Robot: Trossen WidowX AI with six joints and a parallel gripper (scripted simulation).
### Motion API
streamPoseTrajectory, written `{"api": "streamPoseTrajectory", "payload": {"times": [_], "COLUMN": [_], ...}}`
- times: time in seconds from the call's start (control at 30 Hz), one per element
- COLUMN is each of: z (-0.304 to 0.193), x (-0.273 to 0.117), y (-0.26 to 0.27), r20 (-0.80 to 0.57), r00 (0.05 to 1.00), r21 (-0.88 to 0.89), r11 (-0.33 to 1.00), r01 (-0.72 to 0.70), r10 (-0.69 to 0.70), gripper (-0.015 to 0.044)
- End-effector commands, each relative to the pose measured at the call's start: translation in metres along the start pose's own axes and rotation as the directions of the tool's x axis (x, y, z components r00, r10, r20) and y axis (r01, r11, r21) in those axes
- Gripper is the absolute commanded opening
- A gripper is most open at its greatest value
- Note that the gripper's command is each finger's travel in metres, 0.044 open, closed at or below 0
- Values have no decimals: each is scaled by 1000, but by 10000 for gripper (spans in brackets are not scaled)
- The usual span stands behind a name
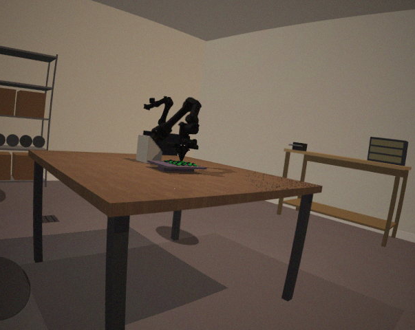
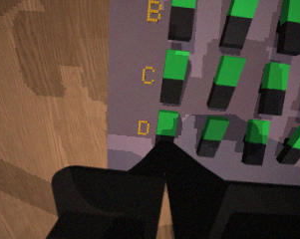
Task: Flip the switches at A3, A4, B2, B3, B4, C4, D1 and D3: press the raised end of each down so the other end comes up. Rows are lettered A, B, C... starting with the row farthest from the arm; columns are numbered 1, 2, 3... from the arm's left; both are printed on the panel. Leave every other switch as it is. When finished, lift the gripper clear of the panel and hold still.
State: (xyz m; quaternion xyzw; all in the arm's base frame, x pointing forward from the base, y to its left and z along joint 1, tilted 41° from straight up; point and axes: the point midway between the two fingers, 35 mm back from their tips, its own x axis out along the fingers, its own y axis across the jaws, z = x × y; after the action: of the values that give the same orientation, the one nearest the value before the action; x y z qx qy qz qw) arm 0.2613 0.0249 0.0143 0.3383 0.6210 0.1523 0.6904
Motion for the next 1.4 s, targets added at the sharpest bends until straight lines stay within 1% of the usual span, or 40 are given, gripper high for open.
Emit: {"api": "streamPoseTrajectory", "payload": {"times": [0.0,0.1,0.23,0.3,0.4,0.53,0.6,0.7,0.83,1.37], "z": [0,1,3,3,3,4,2,2,1,0], "x": [1,-7,-55,-64,-64,-64,-64,-62,-31,-11], "y": [0,-1,-1,0,-3,-59,-70,-71,-70,-70], "r20": [0,-3,-23,-26,-26,-26,-26,-25,-1,0], "r00": [1000,1000,1000,1000,1000,1000,1000,1000,1000,1000], "r21": [5,1,4,5,5,5,5,5,5,5], "r11": [1000,1000,1000,1000,1000,1000,1000,1000,1000,1000], "r01": [-4,2,1,-1,0,4,2,2,1,0], "r10": [4,-2,-1,1,1,-4,-2,-2,-1,0], "gripper": [0,0,0,0,0,0,0,0,0,0]}}
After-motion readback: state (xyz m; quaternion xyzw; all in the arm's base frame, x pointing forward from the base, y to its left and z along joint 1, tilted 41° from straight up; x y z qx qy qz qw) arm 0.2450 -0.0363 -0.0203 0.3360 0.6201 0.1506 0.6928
